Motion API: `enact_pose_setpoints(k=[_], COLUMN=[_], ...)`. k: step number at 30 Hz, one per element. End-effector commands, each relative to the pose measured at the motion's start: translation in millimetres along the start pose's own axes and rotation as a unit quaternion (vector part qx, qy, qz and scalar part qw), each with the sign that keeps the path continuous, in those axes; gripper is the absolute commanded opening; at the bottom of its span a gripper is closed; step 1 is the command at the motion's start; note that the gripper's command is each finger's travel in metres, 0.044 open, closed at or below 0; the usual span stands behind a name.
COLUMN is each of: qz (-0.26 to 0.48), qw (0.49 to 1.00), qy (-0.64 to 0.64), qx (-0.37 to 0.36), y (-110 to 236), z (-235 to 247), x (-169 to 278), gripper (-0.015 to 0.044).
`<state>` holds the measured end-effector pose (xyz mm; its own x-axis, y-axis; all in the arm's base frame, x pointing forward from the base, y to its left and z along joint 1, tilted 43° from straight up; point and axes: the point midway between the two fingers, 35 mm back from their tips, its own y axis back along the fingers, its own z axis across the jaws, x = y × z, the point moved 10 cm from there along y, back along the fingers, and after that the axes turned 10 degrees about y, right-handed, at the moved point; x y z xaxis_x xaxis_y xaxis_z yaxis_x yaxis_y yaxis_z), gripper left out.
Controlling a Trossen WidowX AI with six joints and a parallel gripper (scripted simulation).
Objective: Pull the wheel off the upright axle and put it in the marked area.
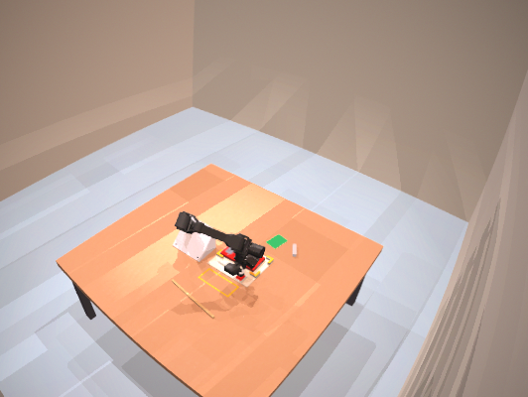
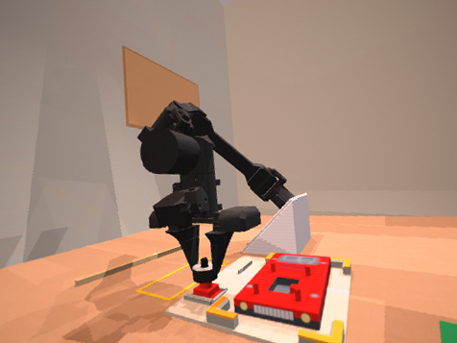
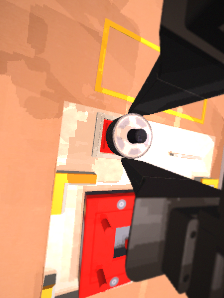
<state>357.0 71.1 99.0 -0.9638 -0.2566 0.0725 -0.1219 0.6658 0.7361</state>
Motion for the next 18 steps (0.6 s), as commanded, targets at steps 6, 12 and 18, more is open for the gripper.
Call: enact_pose_setpoints(k=[6, 12, 18], qz=[0.0, -0.001, -0.001], qw=[1.0, 1.0, 1.0], qy=[-0.002, -0.002, -0.002], qx=[0.0, 0.0, 0.0], y=[3.3, 5.2, 7.2], z=[-0.2, -0.1, -0.1], x=[0.0, -0.1, -0.2], gripper=[0.0, 0.0, 0.0])
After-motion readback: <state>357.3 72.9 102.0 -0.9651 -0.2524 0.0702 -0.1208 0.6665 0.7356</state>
